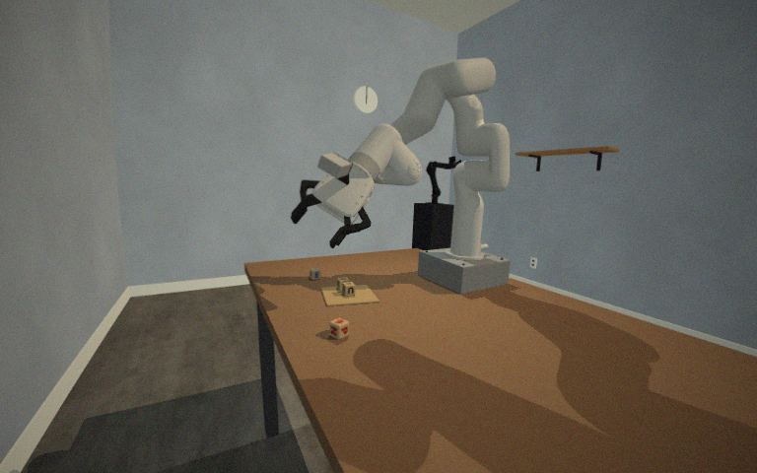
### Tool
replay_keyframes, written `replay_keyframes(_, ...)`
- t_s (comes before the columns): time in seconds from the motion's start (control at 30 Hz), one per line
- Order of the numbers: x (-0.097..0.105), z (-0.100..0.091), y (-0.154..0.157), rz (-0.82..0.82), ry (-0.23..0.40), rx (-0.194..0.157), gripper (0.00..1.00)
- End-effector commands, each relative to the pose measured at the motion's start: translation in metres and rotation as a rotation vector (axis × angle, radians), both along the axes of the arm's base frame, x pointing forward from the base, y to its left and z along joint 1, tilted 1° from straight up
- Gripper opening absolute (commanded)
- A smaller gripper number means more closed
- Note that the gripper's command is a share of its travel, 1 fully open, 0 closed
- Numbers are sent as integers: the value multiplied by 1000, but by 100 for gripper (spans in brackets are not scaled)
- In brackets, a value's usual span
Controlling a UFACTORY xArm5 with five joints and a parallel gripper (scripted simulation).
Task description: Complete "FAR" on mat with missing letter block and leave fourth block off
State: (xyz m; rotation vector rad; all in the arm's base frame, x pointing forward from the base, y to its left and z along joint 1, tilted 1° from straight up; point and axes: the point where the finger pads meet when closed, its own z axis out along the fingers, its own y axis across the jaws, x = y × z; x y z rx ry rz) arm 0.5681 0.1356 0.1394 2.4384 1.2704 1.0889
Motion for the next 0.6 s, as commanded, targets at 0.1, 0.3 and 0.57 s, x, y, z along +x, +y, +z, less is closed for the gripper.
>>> replay_keyframes(0.1,-15,-32,22,-41,-66,111,100)
replay_keyframes(0.3,-32,-50,34,-64,-95,184,100)
replay_keyframes(0.57,-69,-74,50,-97,-140,323,100)
